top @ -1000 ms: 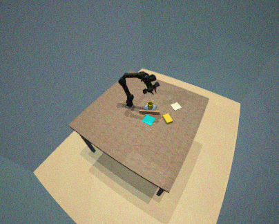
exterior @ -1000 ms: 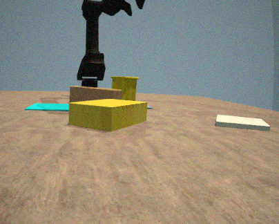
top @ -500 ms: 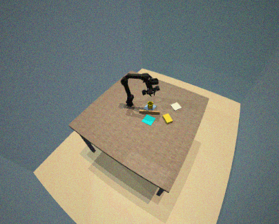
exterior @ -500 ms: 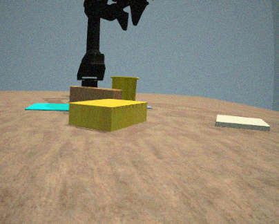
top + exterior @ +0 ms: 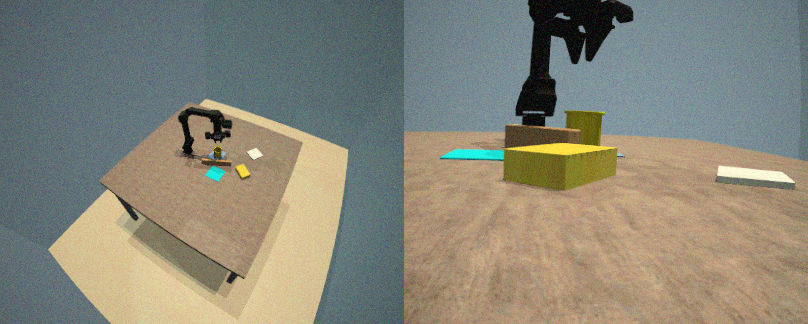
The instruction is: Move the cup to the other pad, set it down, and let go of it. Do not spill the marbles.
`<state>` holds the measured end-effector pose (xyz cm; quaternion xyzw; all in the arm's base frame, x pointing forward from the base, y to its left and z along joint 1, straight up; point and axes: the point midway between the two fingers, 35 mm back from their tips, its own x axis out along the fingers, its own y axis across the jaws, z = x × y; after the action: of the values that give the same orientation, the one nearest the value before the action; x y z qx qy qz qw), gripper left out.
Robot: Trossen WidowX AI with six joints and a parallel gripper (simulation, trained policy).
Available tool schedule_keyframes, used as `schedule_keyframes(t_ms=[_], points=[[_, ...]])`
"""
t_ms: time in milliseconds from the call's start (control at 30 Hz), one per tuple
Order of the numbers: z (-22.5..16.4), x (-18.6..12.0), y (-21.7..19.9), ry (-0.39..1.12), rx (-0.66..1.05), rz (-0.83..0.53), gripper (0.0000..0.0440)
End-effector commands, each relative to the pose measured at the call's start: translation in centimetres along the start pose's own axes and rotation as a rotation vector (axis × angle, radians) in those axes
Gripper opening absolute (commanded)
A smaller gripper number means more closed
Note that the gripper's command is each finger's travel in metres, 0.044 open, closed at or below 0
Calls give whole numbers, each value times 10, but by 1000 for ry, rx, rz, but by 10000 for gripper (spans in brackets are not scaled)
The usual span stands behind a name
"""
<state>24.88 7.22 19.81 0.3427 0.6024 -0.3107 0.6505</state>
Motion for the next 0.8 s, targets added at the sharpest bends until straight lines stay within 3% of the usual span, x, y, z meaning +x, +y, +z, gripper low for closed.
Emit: schedule_keyframes(t_ms=[0, 767], points=[[0, 9, -4, 3, 12, -48, 161], [-7, 69, -22, 7, 60, -223, 185]])
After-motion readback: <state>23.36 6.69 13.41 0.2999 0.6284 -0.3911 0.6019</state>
